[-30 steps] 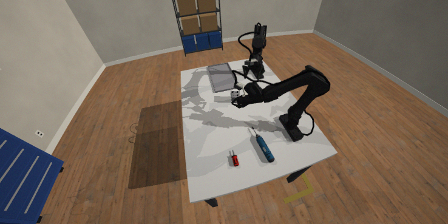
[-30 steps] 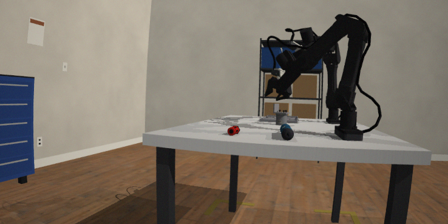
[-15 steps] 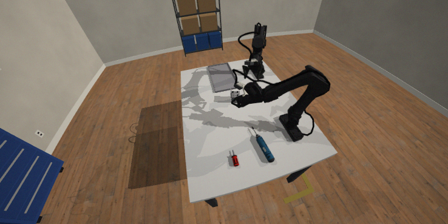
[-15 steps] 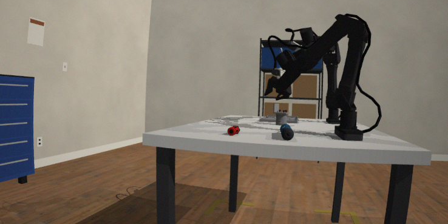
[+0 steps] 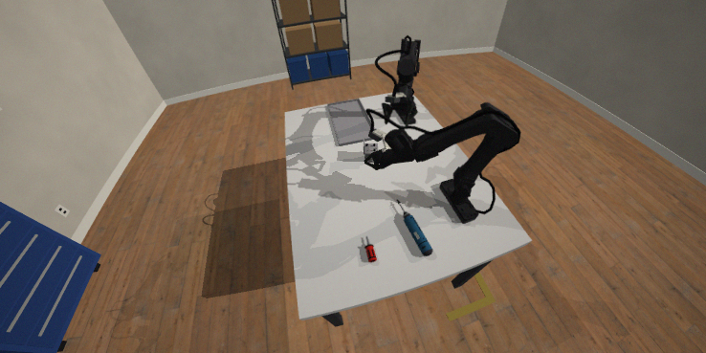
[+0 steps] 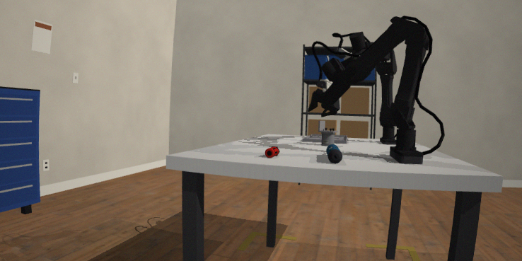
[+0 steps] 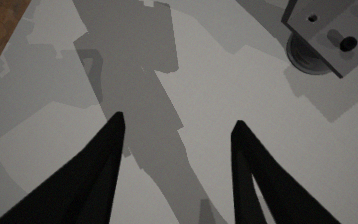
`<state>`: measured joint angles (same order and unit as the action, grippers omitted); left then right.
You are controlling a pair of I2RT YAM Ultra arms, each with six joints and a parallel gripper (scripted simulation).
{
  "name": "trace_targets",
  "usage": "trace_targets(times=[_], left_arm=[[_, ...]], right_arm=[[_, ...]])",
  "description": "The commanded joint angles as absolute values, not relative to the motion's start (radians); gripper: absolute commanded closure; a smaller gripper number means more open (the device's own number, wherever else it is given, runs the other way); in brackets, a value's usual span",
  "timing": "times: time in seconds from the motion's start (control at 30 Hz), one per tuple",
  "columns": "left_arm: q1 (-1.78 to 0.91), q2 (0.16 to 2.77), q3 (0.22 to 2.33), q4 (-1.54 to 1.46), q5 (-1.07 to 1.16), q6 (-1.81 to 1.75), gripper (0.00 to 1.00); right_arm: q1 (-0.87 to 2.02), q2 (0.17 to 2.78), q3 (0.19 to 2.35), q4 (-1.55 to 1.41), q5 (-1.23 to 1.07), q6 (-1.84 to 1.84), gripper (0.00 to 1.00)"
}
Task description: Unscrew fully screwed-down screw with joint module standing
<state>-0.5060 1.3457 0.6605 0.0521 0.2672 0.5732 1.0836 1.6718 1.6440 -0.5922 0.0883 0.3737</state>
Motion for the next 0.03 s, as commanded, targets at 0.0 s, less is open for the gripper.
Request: trace_targets(times=[0.0], left_arm=[[-0.496, 1.334, 0.689, 0.061, 0.285, 0.581, 0.35]], right_arm=[[1.082, 1.660, 1.680, -0.596, 0.081, 0.362, 0.14]])
